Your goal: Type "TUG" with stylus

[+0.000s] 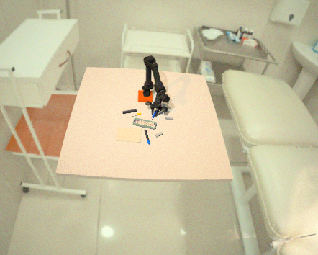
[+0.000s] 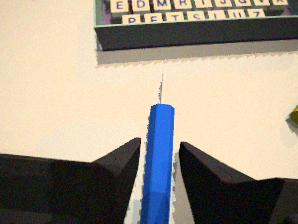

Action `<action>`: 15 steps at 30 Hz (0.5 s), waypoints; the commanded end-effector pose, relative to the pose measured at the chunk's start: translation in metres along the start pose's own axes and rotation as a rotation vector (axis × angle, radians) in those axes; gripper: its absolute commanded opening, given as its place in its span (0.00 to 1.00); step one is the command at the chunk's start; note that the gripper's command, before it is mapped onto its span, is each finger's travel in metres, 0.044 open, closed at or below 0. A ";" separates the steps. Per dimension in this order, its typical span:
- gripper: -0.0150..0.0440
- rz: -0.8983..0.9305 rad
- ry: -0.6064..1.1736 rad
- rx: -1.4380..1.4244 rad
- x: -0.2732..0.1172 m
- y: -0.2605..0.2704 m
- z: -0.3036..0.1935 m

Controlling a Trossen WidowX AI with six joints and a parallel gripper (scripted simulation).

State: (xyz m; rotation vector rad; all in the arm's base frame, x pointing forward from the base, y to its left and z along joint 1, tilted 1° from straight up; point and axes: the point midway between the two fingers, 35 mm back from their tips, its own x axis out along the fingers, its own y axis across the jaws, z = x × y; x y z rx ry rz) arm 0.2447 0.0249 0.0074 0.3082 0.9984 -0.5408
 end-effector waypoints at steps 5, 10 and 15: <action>0.26 0.001 0.000 0.000 0.000 0.000 0.000; 0.25 0.001 0.000 0.000 0.000 0.000 0.000; 0.25 0.001 0.000 0.000 -0.005 0.001 0.003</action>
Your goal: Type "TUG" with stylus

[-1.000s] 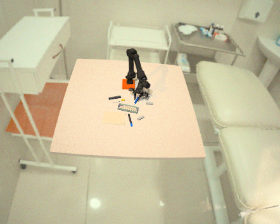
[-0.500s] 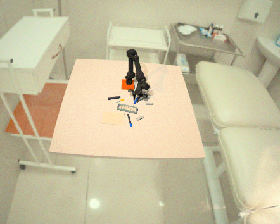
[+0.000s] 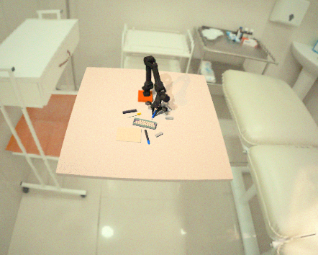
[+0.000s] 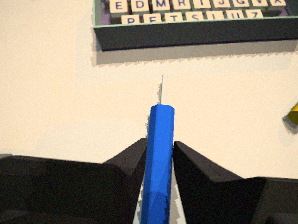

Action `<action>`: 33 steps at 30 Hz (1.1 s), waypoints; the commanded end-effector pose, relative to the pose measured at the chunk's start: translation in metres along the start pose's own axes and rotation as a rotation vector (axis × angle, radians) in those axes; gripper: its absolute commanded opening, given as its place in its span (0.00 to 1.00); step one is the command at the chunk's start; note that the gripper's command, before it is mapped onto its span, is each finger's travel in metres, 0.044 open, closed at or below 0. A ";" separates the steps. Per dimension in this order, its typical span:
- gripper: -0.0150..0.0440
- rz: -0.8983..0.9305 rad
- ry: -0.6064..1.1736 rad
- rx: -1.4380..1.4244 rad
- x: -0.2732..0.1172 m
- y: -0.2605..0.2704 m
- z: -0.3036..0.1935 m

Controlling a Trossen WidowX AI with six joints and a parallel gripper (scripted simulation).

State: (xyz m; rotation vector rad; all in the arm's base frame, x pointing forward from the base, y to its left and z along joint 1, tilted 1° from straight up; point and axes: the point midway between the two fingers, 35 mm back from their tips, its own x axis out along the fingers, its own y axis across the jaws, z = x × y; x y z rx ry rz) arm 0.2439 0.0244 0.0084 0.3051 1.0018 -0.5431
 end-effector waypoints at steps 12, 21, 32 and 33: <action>0.25 0.004 -0.003 0.002 -0.043 0.001 0.025; 0.25 0.009 0.188 0.130 -0.032 0.001 0.026; 0.25 0.038 0.439 0.345 -0.024 0.000 0.036; 0.25 0.043 0.460 0.366 -0.024 0.000 0.038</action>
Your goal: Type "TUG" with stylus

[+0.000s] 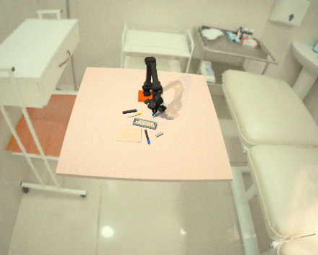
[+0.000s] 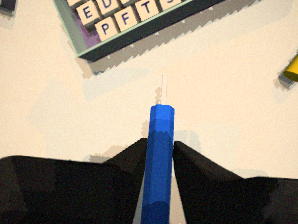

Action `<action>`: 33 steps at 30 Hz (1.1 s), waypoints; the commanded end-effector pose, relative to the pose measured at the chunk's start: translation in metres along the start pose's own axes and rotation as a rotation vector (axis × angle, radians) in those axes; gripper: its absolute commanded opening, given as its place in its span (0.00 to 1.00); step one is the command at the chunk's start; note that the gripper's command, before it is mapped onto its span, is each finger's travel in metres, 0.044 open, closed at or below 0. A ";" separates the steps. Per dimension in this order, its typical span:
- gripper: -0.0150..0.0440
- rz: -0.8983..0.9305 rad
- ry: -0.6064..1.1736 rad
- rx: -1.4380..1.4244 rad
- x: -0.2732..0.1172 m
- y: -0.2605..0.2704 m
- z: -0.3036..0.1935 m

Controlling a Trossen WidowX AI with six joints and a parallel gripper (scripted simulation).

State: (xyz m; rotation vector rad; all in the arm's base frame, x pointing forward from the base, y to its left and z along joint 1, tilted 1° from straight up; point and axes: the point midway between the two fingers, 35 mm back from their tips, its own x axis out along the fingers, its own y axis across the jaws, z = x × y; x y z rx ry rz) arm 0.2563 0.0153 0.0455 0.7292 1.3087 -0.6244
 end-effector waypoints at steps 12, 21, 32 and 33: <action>0.25 0.099 0.342 0.347 -0.011 0.008 0.023; 0.25 0.186 0.553 0.591 -0.023 0.011 0.046; 0.25 0.337 0.794 0.889 -0.044 0.010 0.089; 0.25 0.353 0.813 0.915 -0.046 0.009 0.093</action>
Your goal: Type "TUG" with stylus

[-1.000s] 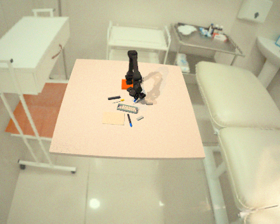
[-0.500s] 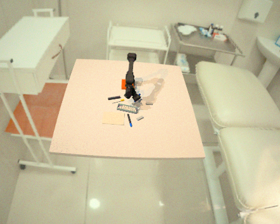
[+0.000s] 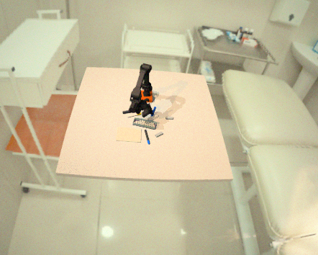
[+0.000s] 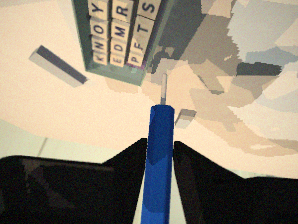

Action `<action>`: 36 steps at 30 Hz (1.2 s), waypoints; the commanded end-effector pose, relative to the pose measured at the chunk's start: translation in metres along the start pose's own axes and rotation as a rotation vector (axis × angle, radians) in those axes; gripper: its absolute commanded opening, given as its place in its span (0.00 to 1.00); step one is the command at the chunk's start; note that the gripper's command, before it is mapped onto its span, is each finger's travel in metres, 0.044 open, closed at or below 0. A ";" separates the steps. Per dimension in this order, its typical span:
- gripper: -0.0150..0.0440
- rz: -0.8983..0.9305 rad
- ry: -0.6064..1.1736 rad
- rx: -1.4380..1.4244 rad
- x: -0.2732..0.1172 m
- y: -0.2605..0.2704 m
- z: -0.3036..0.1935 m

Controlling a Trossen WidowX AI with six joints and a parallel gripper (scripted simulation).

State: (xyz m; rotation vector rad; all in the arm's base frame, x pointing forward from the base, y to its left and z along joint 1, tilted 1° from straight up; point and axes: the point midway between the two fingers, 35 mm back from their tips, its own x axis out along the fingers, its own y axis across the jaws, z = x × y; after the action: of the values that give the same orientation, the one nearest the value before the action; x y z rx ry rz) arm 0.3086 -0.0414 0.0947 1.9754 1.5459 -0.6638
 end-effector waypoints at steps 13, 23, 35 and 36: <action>0.25 0.123 0.182 0.183 -0.024 0.023 0.015; 0.25 0.123 0.182 0.183 -0.010 0.021 0.032; 0.39 0.123 0.182 0.183 -0.009 0.022 0.033; 0.39 0.123 0.182 0.183 -0.009 0.022 0.034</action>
State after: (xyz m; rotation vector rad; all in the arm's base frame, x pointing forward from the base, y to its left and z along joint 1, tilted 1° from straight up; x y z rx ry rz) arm 0.3259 -0.0752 0.0791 2.3025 1.4984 -0.6141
